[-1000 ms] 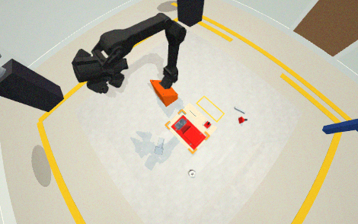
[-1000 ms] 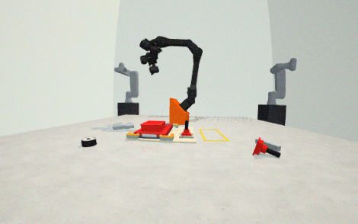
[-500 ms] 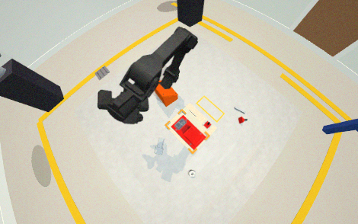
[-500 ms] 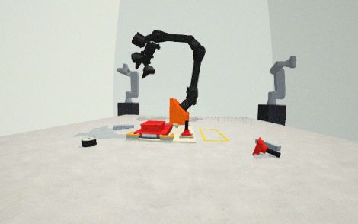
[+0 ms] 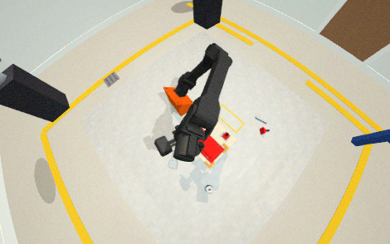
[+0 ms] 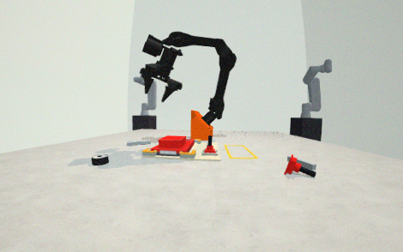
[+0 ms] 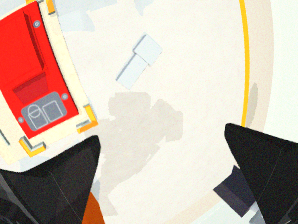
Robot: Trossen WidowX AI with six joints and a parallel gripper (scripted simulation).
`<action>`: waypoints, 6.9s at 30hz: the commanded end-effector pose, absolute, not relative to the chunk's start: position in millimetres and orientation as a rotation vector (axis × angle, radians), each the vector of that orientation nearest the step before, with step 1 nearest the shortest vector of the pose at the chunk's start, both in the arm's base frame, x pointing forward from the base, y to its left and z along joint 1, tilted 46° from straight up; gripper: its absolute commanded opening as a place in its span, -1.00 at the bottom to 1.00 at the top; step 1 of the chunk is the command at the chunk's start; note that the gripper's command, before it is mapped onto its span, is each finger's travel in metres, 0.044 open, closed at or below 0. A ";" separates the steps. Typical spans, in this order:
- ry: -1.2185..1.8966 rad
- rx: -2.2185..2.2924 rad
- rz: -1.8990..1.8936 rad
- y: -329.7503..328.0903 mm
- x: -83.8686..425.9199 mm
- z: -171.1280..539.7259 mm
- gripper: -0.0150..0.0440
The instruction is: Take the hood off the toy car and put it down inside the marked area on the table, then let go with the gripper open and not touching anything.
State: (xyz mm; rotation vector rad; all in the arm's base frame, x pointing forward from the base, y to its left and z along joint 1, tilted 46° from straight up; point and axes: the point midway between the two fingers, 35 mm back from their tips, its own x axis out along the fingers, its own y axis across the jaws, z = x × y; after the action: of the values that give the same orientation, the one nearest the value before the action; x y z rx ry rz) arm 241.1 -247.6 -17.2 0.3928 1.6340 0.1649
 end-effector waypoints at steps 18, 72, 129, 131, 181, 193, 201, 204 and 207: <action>1.368 0.593 0.601 -108.4 348.5 4.9 1.00; 1.367 0.593 0.601 -82.9 354.1 -24.7 1.00; 1.366 0.594 0.603 -61.9 357.0 -47.1 1.00; 1.366 0.594 0.603 -61.2 357.1 -47.8 1.00; 1.367 0.589 0.603 -78.6 355.1 -31.0 -0.49; 1.367 0.589 0.602 -94.2 353.5 -15.9 -0.49; 1.367 0.596 0.600 -108.0 350.5 -0.7 -0.49; 1.368 0.595 0.598 -101.6 351.2 7.5 -0.49; 1.369 0.593 0.596 -93.1 351.6 17.9 -0.49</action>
State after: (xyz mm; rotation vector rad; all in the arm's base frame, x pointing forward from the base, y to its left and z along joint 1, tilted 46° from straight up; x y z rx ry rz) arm 351.1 -100.5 9.7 0.5906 1.3699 0.5943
